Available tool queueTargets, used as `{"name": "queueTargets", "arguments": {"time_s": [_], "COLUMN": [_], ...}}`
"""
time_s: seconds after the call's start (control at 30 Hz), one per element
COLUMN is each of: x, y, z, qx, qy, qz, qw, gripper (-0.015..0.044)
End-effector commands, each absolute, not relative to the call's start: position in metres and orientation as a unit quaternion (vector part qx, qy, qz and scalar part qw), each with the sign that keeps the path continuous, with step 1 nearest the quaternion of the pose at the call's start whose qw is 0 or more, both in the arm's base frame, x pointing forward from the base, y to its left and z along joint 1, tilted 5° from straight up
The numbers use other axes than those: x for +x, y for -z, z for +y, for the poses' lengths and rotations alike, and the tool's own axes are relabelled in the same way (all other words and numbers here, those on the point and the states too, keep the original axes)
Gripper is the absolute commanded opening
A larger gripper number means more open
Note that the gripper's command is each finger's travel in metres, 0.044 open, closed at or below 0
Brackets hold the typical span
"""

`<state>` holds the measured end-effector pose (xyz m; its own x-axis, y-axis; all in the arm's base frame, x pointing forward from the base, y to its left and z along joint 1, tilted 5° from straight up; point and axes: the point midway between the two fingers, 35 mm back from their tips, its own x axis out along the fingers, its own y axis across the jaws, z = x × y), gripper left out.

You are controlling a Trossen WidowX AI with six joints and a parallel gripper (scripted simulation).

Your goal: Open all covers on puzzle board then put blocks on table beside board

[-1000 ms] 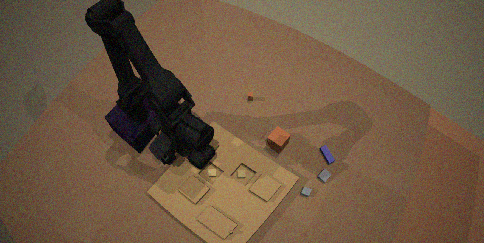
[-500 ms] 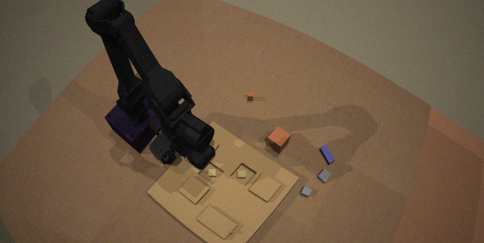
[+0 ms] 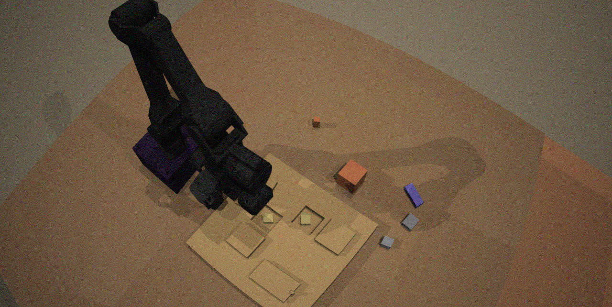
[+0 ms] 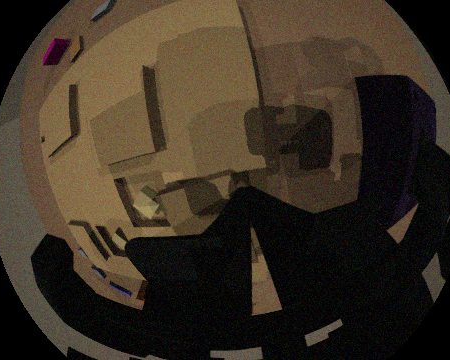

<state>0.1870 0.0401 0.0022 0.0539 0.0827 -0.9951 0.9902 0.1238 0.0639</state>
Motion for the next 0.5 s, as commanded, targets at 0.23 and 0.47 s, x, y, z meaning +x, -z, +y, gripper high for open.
{"name": "queueTargets", "arguments": {"time_s": [0.23, 0.47], "x": [0.196, 0.205], "y": [0.001, 0.002], "z": [0.039, 0.040], "qx": [0.497, 0.497], "qy": [0.436, 0.437], "qz": [0.541, 0.542], "qw": [0.519, 0.518], "gripper": [0.0000, 0.0000]}}
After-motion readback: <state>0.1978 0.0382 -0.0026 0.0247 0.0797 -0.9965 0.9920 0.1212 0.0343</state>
